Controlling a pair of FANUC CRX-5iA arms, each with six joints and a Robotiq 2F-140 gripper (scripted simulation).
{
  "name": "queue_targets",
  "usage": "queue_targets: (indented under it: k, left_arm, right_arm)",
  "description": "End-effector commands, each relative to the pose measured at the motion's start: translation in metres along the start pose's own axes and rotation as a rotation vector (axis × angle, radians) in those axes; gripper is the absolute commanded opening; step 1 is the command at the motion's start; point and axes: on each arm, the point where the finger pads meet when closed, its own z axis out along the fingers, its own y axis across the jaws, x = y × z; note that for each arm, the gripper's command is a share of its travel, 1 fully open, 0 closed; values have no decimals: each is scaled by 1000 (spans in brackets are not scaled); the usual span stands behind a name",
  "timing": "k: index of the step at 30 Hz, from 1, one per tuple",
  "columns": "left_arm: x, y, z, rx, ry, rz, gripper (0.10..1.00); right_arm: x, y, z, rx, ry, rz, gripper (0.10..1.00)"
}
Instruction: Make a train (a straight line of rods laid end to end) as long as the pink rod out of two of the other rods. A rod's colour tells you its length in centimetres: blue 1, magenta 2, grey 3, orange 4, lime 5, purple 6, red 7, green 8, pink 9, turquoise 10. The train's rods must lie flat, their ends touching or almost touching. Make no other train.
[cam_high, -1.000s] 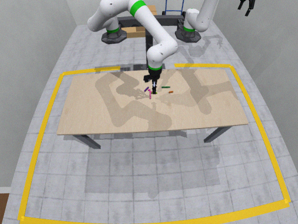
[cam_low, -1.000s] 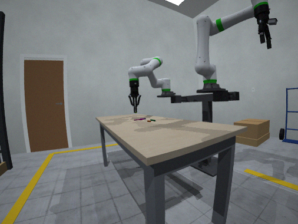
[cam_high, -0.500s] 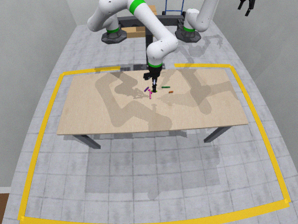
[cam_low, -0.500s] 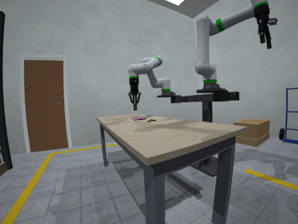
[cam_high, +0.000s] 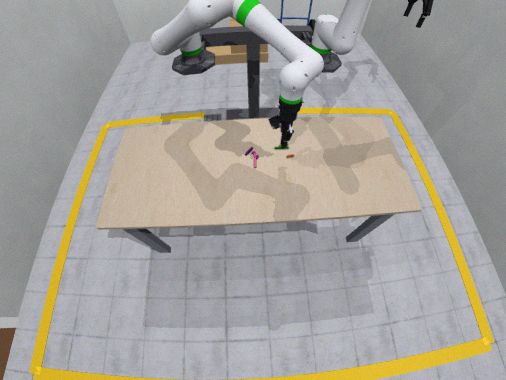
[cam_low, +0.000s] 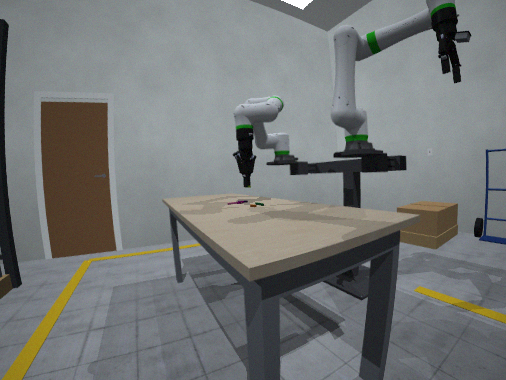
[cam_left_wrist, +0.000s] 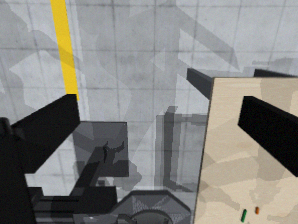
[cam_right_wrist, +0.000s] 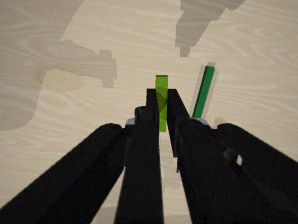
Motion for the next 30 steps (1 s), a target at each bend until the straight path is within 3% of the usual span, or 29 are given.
queue_targets:
  k: [1, 15, 30]
  left_arm:
    - [0, 0, -1, 0, 2, 0, 1000]
    - [0, 0, -1, 0, 2, 0, 1000]
    - [0, 0, -1, 0, 2, 0, 1000]
  right_arm:
    - [0, -1, -2, 2, -1, 0, 124]
    - [-1, -1, 3, 2, -1, 0, 124]
    - [-1, -2, 53, 2, -1, 0, 124]
